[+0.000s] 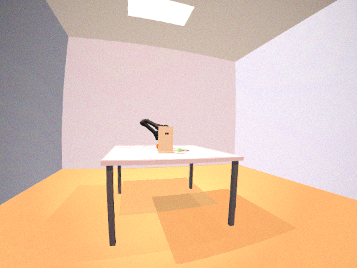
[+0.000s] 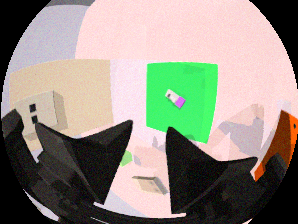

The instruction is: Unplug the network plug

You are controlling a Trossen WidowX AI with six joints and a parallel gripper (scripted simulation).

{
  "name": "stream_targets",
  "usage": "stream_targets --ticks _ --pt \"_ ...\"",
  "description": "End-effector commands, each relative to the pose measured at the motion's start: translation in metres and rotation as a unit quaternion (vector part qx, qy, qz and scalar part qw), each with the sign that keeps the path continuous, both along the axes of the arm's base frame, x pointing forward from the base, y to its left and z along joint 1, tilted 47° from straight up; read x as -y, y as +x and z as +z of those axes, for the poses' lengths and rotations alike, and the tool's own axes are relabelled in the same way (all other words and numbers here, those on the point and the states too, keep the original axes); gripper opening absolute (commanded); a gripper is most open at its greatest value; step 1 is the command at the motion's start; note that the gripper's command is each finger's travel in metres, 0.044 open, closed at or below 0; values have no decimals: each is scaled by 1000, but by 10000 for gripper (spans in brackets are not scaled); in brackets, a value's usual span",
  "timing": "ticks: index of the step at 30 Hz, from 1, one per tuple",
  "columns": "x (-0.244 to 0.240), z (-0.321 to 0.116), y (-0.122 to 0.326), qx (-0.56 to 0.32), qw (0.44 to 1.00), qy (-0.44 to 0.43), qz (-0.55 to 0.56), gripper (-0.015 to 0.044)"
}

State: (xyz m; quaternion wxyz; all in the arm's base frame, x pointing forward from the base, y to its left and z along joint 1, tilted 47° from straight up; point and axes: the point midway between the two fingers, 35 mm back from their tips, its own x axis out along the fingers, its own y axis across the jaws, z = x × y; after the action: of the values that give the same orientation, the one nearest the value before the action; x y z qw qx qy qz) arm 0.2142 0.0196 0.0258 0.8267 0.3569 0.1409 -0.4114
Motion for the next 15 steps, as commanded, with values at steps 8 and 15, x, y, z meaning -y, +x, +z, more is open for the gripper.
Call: stream_targets --ticks 8,15 --pt "-8 10 0 7 1000 1 -1 156" --pt "-12 16 -2 8 1000 -1 -1 156"
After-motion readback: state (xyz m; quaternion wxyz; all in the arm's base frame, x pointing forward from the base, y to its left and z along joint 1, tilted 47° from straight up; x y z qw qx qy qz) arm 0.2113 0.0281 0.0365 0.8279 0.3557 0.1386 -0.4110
